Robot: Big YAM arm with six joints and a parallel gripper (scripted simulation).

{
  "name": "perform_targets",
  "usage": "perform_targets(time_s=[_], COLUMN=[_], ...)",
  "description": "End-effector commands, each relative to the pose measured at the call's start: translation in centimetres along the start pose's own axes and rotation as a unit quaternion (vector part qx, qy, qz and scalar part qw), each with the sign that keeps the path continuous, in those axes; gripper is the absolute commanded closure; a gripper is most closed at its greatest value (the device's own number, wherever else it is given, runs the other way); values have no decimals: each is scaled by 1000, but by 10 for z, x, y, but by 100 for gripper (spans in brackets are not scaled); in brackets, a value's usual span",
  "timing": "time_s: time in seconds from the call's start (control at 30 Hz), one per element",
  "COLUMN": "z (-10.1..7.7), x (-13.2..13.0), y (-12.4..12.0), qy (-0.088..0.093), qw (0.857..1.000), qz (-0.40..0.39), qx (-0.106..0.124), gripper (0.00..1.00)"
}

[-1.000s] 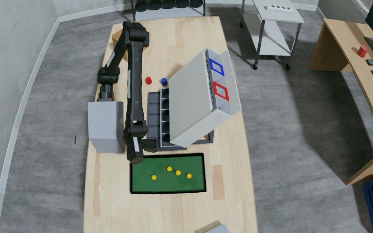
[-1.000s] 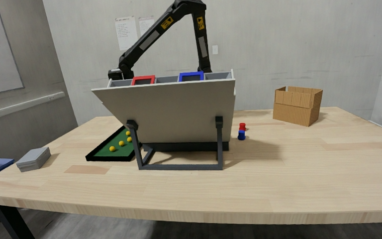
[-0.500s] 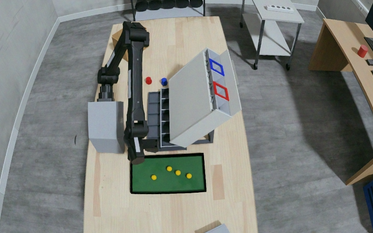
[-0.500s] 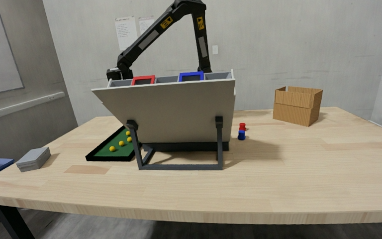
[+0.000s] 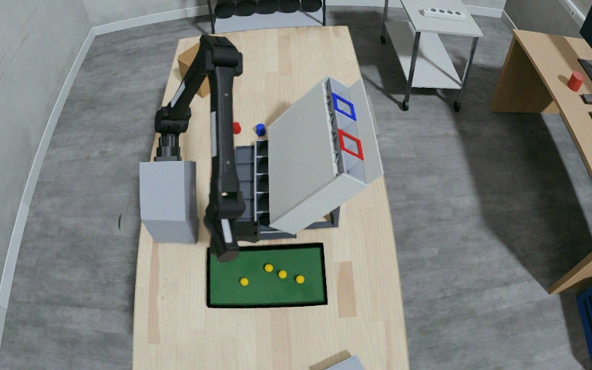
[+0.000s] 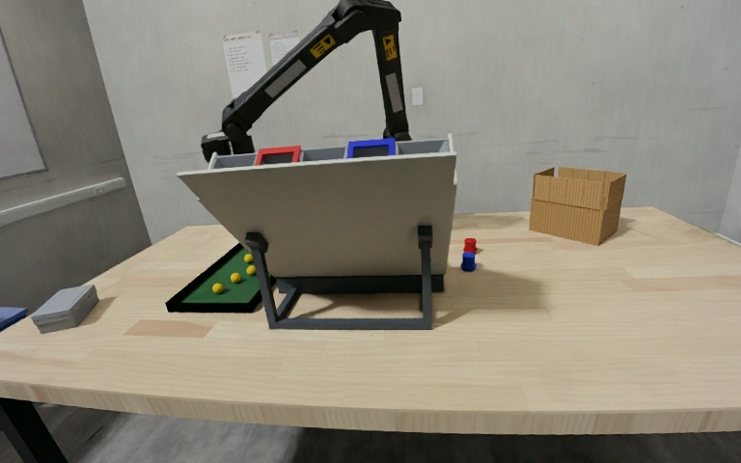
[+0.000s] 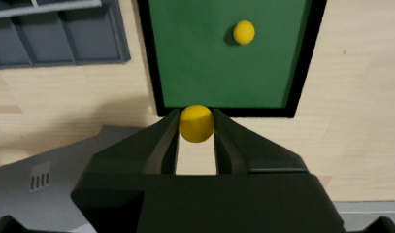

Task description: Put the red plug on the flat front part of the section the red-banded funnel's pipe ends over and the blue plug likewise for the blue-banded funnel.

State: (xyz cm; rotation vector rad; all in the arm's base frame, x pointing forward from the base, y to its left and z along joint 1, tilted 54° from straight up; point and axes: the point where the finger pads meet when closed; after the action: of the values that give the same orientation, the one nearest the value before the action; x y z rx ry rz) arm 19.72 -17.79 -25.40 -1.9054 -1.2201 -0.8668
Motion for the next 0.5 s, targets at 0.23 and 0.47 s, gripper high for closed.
perform_targets(time_s=[0.23,0.47], z=[-46,-46], x=[24,24], y=[93,93], qy=[-46,-40], qw=[998,999], qz=[-27,-27], qx=[-14,-11], gripper=[100,100])
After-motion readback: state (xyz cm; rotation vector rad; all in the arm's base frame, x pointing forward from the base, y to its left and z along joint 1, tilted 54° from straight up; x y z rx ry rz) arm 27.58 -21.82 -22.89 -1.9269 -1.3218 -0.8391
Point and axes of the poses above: the point where the finger pads meet when closed, its own z axis out along the fingers, its own x axis across the jaws, y = z × x, and after that the axes turned 15 degrees about z, right-handed
